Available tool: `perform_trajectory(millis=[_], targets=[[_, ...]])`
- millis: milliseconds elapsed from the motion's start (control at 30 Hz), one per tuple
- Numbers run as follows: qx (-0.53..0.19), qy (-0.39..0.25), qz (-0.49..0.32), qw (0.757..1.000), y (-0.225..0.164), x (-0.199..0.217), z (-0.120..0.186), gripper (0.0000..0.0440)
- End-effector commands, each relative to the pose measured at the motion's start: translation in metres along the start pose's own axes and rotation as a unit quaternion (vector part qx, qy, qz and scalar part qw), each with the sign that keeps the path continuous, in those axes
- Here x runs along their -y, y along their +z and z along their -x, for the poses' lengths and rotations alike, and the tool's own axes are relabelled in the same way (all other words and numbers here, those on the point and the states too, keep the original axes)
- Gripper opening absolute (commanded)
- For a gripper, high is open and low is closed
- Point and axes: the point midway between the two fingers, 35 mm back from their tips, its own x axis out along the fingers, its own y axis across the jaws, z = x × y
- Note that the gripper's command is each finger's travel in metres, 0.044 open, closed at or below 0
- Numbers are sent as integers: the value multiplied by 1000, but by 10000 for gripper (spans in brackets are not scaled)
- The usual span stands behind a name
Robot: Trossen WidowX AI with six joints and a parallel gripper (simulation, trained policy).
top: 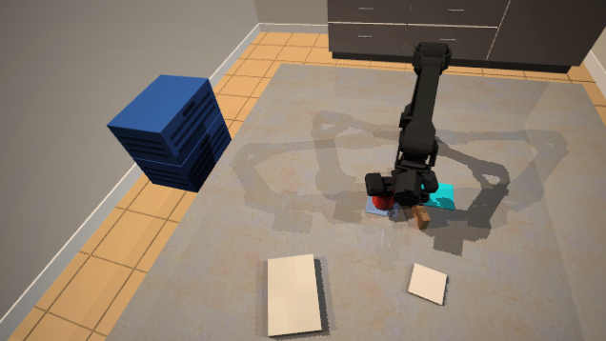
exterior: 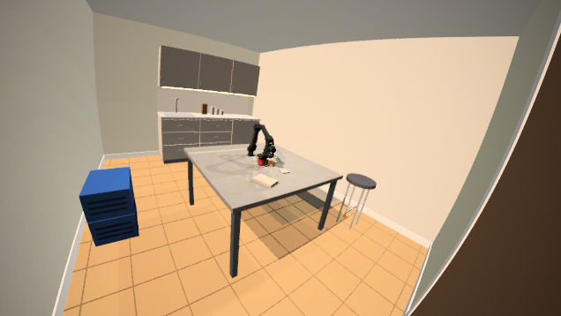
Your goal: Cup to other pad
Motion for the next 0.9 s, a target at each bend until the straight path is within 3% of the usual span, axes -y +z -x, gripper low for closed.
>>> perform_trajectory(millis=[0,100,133,867], targets=[[-6,6,27,1000,-3,0,-11,77],[-9,9,51,999,-5,0,-14,4],[-9,10,58,998,-5,0,-14,0],[19,14,147,989,-17,-9,38,3]])
